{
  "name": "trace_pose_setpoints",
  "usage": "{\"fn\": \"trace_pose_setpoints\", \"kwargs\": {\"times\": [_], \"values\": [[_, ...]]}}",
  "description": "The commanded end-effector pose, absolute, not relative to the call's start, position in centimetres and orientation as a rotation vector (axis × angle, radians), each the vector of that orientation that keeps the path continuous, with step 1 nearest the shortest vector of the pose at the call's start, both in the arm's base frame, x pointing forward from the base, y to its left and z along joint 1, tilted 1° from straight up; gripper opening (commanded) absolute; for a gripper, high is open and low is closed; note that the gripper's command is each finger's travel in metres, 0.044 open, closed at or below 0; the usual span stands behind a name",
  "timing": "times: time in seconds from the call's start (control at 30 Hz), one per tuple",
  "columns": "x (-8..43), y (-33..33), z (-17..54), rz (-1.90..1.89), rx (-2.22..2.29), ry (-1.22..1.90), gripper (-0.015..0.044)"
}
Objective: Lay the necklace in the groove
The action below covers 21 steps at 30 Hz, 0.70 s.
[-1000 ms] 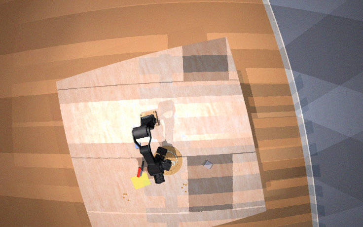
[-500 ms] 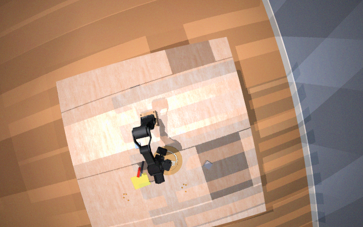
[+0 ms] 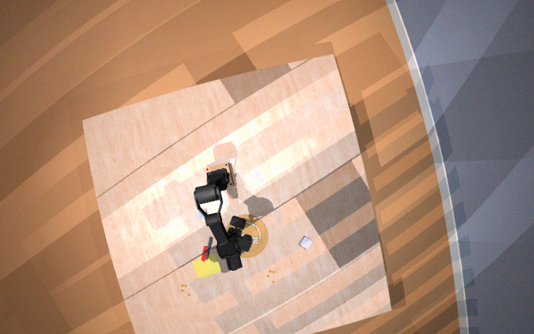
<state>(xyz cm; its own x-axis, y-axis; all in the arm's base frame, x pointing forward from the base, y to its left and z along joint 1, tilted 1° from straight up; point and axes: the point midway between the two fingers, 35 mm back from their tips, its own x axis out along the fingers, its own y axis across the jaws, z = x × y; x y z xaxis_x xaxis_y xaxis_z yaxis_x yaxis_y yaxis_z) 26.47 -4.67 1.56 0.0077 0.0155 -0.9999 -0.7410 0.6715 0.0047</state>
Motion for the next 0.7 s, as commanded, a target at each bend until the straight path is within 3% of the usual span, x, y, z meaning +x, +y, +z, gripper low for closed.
{"fn": "trace_pose_setpoints", "kwargs": {"times": [0.0,0.57,0.67], "values": [[26.5,-4.7,1.8,0.662,-0.646,1.456,0.0000],[26.5,-6.1,1.0,0.661,-0.647,1.456,0.0000],[26.6,-6.1,1.3,0.657,-0.644,1.454,0.0079]]}}
